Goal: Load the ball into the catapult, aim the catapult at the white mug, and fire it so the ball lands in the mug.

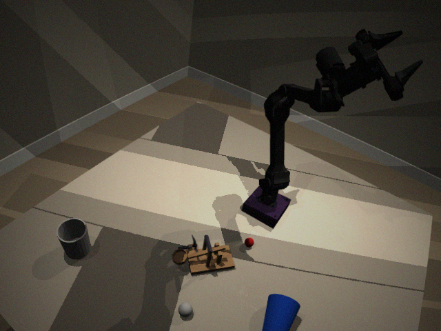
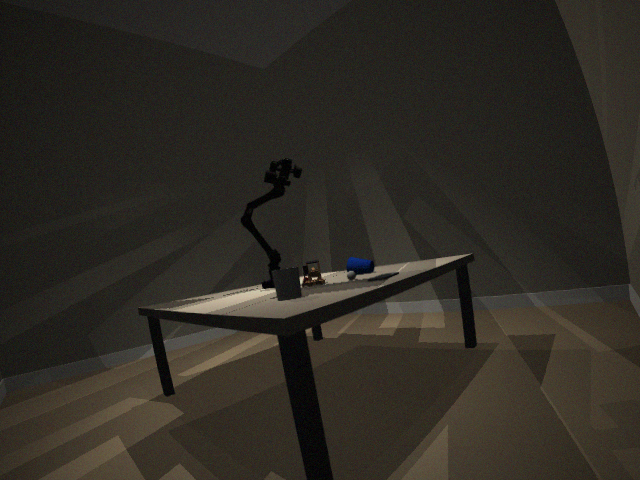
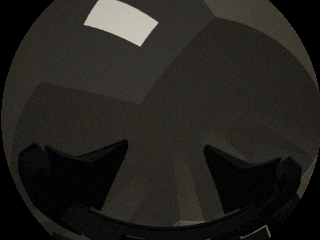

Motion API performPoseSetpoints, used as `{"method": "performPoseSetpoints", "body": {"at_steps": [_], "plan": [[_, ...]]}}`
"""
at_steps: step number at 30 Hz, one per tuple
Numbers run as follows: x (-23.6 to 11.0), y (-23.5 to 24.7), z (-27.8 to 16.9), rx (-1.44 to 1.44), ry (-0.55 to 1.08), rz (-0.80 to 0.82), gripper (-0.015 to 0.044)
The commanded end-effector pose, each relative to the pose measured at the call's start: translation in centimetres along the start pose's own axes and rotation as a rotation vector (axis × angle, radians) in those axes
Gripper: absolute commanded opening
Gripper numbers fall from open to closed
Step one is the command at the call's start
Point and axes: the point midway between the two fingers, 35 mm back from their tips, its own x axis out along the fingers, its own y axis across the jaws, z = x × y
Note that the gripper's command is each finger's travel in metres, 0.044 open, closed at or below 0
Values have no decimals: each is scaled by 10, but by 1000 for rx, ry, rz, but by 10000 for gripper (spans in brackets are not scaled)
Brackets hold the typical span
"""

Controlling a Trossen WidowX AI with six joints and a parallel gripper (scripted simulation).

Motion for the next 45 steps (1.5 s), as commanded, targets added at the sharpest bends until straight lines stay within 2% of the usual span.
{"method": "performPoseSetpoints", "body": {"at_steps": [1, 13, 18, 24, 35, 45], "plan": [[-6, -25, 8, -36, -31, -76, 440], [-26, -93, 35, -296, -84, -324, 440], [-45, -115, 47, -258, -117, -426, 440], [-62, -142, 58, -356, -118, -545, 440], [-109, -198, 80, -602, -49, -820, 440], [-162, -241, 94, -795, 91, -1068, 440]]}}
